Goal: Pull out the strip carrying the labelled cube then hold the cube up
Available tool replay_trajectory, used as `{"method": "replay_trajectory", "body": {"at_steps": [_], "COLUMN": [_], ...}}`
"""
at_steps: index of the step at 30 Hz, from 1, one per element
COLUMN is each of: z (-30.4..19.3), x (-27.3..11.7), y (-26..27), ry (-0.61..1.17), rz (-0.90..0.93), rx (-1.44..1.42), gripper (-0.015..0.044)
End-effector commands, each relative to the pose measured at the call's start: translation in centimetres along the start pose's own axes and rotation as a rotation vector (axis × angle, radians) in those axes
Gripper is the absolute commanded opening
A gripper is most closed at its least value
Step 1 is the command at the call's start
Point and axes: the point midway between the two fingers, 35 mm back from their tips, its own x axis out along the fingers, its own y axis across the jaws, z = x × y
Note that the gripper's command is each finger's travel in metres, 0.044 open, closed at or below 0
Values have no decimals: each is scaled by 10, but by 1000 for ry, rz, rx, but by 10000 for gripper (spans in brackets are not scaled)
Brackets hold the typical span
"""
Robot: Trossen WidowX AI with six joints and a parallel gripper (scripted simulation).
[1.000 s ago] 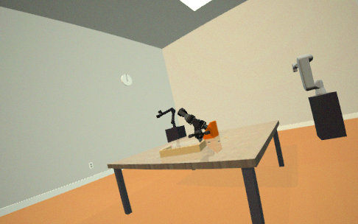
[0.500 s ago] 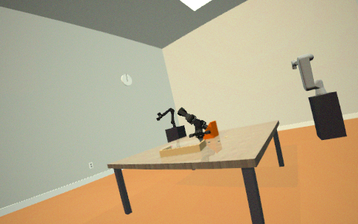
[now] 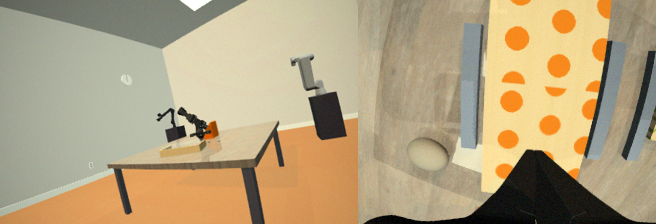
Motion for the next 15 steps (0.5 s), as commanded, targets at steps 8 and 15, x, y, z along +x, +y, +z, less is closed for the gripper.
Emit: {"method": "replay_trajectory", "body": {"at_steps": [8,15], "z": [-25,-35], "x": [6,6], "y": [1,1], "ry": [27,27], "rz": [1,1], "rx": [-8,-8], "gripper": [0,0]}}
